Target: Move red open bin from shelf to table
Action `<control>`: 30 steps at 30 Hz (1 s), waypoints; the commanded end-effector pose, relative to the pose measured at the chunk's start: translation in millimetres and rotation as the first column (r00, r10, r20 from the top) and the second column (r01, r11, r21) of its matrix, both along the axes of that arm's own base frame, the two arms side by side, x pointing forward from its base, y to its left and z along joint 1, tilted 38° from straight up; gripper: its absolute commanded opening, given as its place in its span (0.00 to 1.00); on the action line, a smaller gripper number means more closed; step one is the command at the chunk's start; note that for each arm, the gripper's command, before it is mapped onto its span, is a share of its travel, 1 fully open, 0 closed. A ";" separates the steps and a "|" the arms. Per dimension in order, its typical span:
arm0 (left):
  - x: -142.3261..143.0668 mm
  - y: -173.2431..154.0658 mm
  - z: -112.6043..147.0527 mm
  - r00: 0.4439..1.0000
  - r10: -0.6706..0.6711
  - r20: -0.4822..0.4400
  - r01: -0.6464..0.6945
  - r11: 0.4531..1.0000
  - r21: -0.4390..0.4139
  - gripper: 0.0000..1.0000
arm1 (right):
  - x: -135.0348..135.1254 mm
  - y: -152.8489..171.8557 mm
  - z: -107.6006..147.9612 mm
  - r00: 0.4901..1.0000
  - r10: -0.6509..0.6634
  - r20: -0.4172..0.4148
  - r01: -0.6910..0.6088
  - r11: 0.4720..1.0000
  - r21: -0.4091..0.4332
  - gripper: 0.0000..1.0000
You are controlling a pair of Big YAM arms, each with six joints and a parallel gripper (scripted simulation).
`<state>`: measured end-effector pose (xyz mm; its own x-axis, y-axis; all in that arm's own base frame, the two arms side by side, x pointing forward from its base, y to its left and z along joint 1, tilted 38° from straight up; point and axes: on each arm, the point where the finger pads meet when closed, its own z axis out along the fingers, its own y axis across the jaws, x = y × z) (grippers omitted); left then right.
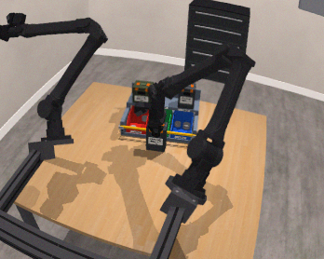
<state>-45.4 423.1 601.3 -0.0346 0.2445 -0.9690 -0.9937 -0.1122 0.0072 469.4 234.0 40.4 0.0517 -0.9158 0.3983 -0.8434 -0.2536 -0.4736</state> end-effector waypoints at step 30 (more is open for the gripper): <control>-3.0 -14.1 37.5 1.000 0.006 0.001 -0.006 0.999 0.052 1.00 | -8.3 27.7 40.5 0.999 0.022 0.039 -0.023 0.999 0.028 0.00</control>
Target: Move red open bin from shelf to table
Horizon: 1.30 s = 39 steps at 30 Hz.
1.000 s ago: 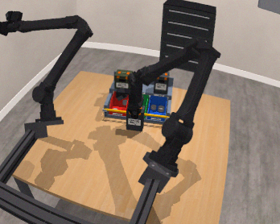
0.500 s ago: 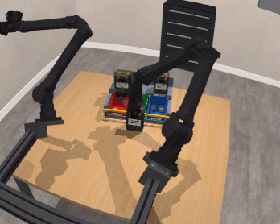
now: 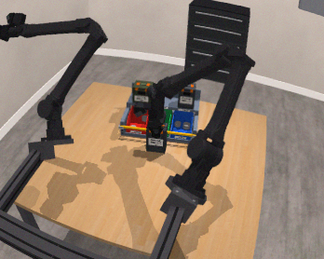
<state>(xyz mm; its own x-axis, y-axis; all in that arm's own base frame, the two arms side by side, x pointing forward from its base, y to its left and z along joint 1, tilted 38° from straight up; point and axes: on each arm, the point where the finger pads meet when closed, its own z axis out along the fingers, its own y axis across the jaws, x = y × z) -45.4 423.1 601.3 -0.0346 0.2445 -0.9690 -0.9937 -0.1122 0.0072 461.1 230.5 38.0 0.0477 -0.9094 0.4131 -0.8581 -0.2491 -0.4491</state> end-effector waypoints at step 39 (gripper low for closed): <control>-3.0 -14.1 37.5 1.000 0.006 0.001 -0.006 0.999 0.052 1.00 | -11.5 12.5 36.0 0.998 0.055 0.028 -0.055 0.998 0.015 0.00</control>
<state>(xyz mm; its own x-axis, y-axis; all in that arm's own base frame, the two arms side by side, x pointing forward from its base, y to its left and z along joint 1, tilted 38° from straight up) -45.4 423.1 601.3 -0.0346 0.2445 -0.9690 -0.9937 -0.1122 0.0072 455.4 226.4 38.1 0.0632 -0.9024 0.4263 -0.8616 -0.2649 -0.4331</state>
